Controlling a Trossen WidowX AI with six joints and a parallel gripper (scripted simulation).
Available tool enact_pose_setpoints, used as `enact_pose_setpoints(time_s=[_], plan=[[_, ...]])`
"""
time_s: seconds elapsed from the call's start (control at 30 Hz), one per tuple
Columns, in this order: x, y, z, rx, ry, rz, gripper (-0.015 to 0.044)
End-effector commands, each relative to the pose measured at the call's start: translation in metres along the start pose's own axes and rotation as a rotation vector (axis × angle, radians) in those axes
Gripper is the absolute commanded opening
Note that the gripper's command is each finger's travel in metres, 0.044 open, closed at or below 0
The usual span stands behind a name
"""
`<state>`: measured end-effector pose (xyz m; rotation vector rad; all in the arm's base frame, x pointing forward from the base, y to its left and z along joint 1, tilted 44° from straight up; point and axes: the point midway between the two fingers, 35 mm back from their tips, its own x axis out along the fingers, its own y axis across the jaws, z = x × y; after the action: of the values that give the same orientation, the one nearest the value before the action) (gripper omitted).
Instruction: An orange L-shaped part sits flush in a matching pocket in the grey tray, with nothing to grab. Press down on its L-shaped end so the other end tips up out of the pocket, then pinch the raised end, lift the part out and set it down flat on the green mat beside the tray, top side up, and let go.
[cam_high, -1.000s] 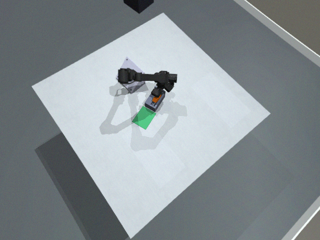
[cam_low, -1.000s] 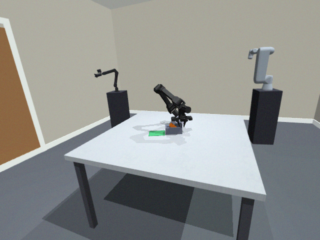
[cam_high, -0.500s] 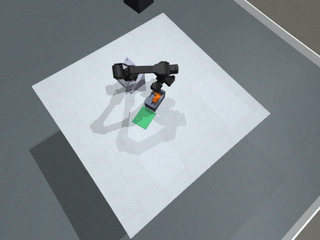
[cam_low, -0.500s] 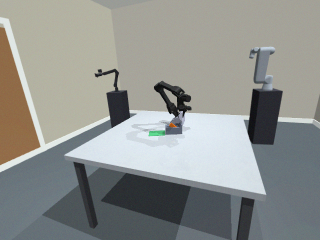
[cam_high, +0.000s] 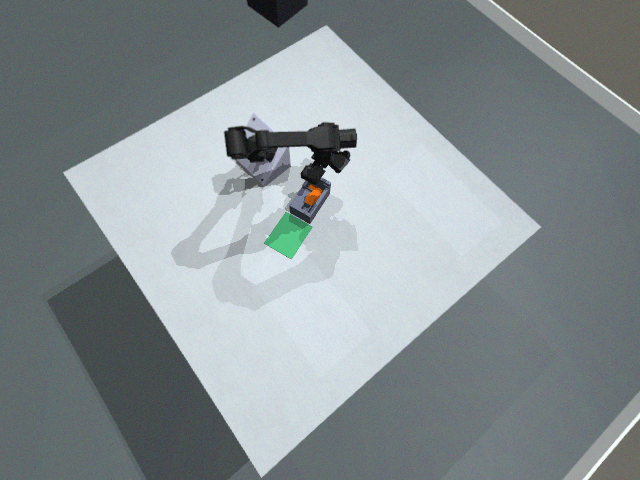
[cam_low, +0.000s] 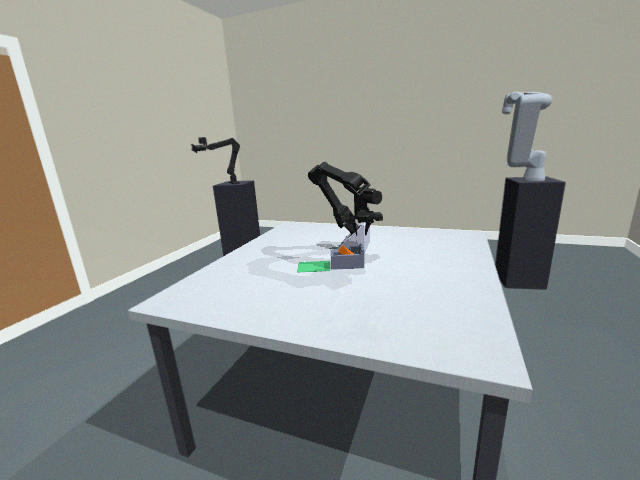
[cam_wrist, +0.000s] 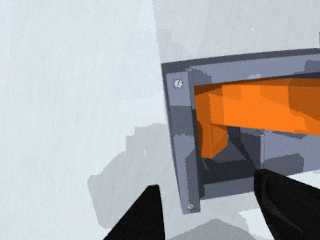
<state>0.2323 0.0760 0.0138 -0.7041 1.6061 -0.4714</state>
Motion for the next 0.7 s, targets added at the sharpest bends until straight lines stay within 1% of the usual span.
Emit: enact_pose_setpoints(time_s=[0.0,0.23,0.33,0.37,0.67], plan=[[0.0,0.0,0.0,-0.001,-0.002,0.001,0.018],[0.0,0.0,0.0,-0.001,-0.002,0.001,0.018],[-0.001,-0.005,0.002,0.103,-0.002,0.001,0.0259],[-0.001,-0.008,0.002,0.172,-0.001,0.002,0.028],[-0.003,-0.055,0.009,1.097,0.005,-0.004,0.028]])
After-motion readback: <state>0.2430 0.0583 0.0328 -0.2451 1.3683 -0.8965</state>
